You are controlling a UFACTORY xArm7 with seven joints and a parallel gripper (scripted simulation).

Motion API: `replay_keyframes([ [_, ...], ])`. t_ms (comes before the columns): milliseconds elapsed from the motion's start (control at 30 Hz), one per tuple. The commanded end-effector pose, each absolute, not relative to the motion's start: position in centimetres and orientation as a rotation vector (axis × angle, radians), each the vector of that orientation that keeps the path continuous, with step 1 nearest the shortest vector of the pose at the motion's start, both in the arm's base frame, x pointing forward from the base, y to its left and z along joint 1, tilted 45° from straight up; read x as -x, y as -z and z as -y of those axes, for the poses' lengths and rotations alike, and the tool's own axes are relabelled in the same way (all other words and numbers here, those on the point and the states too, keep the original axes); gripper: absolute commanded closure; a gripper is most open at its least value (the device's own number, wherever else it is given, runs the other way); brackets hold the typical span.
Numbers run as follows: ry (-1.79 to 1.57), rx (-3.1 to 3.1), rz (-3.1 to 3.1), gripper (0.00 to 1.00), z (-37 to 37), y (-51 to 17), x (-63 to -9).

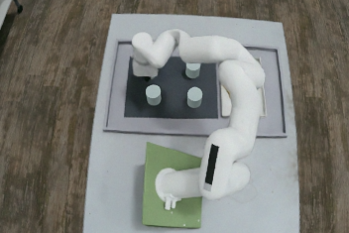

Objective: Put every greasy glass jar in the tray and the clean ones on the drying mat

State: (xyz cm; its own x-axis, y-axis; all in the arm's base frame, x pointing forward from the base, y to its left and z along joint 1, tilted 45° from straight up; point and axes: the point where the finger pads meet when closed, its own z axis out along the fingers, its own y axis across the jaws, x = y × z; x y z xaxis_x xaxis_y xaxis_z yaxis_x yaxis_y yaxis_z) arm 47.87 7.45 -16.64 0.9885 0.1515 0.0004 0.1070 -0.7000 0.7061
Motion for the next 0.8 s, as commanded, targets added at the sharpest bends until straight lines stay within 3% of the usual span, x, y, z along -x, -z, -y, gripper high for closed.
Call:
replay_keyframes([
  [0,-0.079,-2.356,-0.181,1.00,-7.78,16.55,-48.11],
  [767,-0.079,-2.356,-0.181,1.00,-7.91,16.55,-48.94],
])
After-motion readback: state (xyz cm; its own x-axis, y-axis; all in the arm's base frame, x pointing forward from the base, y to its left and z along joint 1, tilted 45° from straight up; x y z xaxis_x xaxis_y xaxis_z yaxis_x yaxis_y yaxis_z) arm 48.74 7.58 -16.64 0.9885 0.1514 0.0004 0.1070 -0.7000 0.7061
